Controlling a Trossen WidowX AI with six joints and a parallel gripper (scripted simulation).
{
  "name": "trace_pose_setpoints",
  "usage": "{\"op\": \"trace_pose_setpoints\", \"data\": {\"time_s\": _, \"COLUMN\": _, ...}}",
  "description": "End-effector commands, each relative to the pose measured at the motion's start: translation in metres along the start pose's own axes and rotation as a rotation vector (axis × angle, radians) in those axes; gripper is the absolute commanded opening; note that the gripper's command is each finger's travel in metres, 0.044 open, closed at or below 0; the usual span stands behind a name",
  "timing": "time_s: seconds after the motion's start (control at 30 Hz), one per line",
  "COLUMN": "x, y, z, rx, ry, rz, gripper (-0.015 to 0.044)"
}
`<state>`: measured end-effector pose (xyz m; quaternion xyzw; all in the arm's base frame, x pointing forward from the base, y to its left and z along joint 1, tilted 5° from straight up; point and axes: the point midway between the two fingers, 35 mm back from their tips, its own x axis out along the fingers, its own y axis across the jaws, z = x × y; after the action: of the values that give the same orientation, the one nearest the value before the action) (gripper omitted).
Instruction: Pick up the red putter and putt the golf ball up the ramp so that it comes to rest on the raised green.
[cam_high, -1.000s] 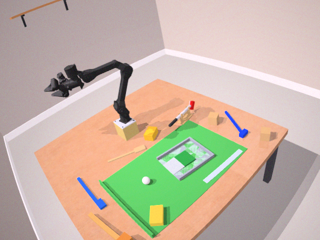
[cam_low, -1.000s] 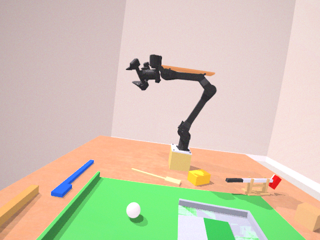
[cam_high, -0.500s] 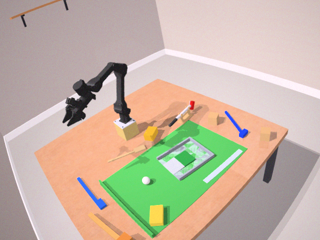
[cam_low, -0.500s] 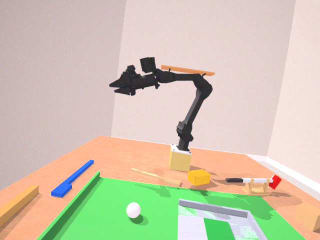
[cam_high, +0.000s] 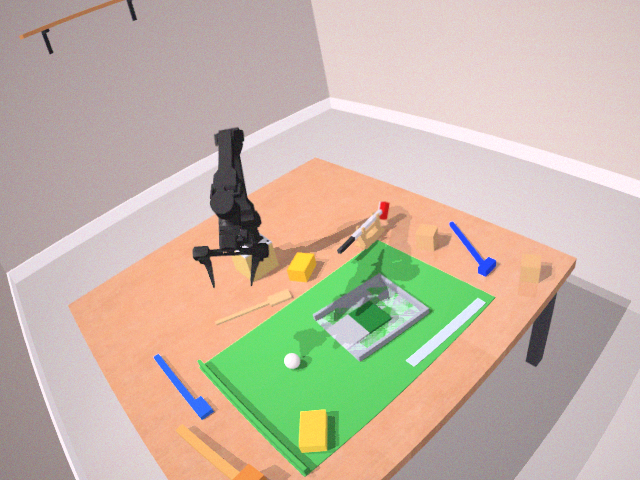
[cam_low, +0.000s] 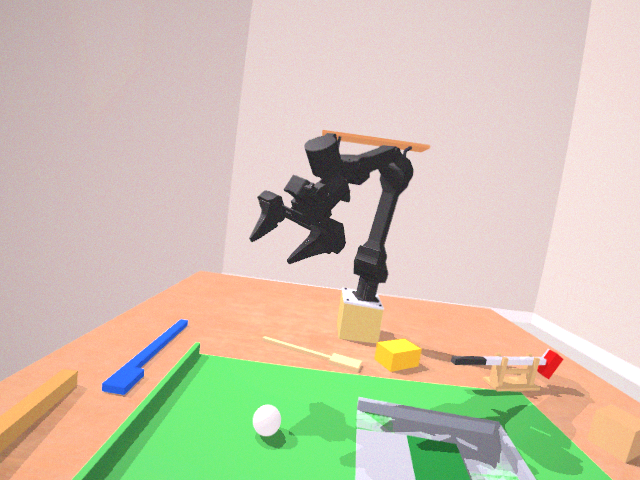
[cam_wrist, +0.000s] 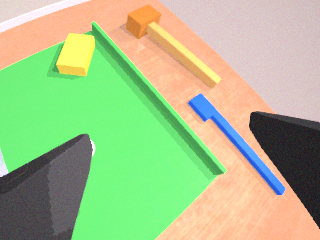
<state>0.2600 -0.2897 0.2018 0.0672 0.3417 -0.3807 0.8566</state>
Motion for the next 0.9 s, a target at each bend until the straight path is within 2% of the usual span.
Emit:
{"op": "trace_pose_setpoints", "data": {"time_s": 0.0, "x": 0.005, "y": 0.065, "z": -0.018, "rx": -0.231, "ry": 0.058, "rz": 0.165, "gripper": 0.0440}}
{"op": "trace_pose_setpoints", "data": {"time_s": 0.27, "x": -0.020, "y": 0.193, "z": -0.073, "rx": -0.758, "ry": 0.106, "rz": 0.519, "gripper": 0.0440}}
{"op": "trace_pose_setpoints", "data": {"time_s": 0.5, "x": -0.072, "y": 0.283, "z": -0.145, "rx": -1.246, "ry": 0.091, "rz": 0.847, "gripper": 0.0440}}
{"op": "trace_pose_setpoints", "data": {"time_s": 0.77, "x": -0.152, "y": 0.335, "z": -0.247, "rx": -1.803, "ry": 0.016, "rz": 1.230, "gripper": 0.0440}}
{"op": "trace_pose_setpoints", "data": {"time_s": 0.87, "x": -0.167, "y": 0.338, "z": -0.265, "rx": -1.900, "ry": -0.003, "rz": 1.299, "gripper": 0.0440}}
